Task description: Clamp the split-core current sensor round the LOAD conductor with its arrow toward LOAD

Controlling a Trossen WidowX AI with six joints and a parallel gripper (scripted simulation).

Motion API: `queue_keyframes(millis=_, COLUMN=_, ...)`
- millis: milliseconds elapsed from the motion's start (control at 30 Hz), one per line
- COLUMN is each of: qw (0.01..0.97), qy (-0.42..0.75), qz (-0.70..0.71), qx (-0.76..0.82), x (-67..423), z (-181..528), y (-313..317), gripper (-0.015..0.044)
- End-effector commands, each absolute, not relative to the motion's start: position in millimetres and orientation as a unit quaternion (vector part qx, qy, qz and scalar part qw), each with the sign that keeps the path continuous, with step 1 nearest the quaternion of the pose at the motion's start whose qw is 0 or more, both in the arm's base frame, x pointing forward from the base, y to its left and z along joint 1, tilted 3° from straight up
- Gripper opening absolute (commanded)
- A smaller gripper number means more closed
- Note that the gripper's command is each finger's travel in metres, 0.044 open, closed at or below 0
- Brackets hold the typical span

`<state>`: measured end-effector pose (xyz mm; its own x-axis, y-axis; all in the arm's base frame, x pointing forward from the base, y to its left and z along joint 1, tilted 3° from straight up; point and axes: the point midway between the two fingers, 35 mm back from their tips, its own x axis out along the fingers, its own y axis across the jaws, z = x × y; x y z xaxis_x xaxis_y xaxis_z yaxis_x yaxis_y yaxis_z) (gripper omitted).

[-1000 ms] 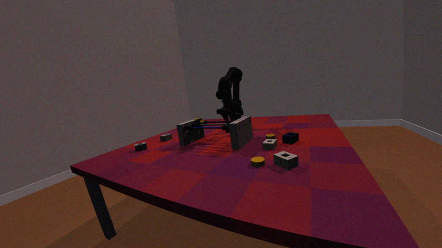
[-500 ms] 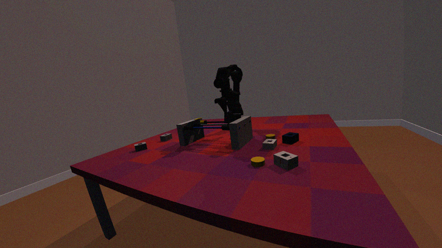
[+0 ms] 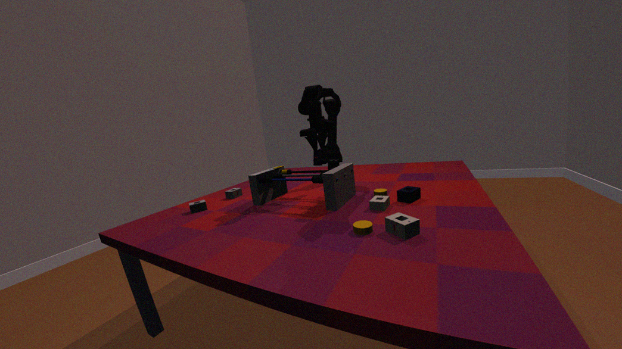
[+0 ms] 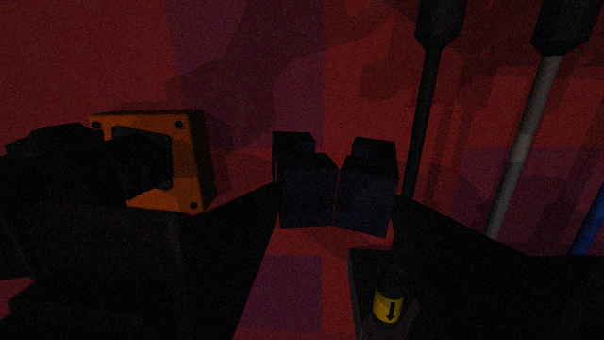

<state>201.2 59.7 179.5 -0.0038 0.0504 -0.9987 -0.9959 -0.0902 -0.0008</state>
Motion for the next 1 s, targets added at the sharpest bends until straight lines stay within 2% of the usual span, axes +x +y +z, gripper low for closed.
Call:
queue_keyframes(millis=0, qw=0.486, qy=0.459, qz=0.540, qx=-0.512, x=216.5, z=182.4, y=62.7, gripper=0.0000)
queue_keyframes(millis=367, qw=0.474, qy=0.444, qz=0.550, qx=-0.525, x=262.8, z=181.2, y=68.6, gripper=0.0000)
queue_keyframes(millis=967, qw=0.474, qy=0.444, qz=0.551, qx=-0.525, x=265.0, z=157.5, y=70.3, gripper=0.0000)
